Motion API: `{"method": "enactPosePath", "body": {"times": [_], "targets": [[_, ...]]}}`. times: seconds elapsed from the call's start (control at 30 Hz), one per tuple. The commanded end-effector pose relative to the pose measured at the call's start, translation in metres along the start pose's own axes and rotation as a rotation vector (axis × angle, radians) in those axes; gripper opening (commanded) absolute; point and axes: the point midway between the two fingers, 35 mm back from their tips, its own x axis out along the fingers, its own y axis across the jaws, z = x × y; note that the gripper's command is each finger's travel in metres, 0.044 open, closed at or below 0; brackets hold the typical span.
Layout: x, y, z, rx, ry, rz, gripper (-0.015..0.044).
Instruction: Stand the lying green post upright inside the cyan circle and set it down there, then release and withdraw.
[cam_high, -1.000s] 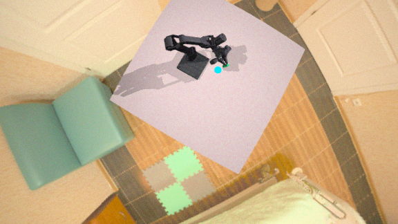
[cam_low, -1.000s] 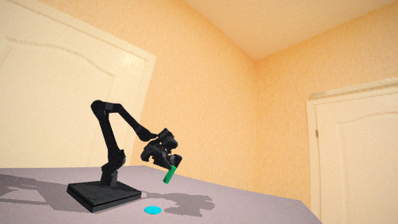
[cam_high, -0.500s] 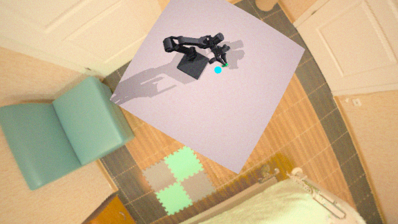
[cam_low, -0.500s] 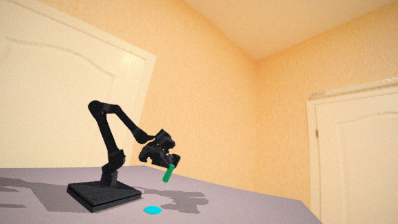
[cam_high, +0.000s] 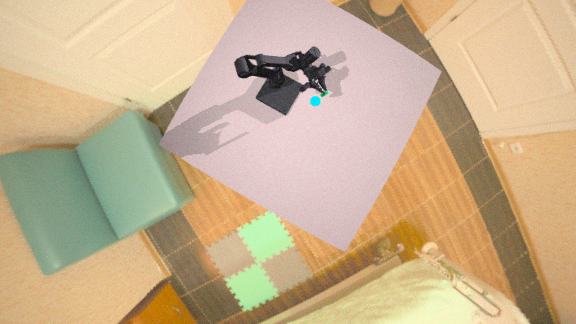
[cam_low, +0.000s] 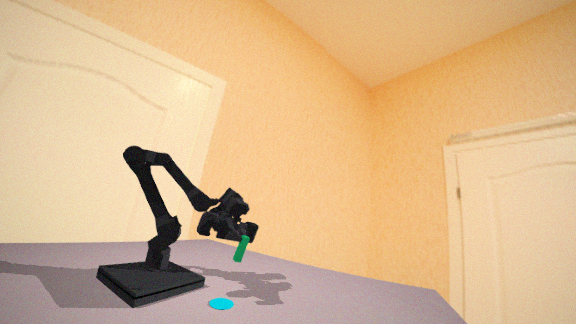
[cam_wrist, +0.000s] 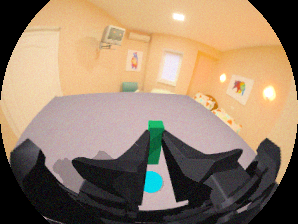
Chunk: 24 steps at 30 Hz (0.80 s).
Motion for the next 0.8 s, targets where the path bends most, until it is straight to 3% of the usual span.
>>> {"method": "enactPosePath", "body": {"times": [0.0,0.77], "targets": [[-0.002,-0.003,0.0,0.009,-0.02,-0.007,0.0023],[-0.015,-0.015,-0.006,0.087,-0.107,-0.033,0.0023]]}}
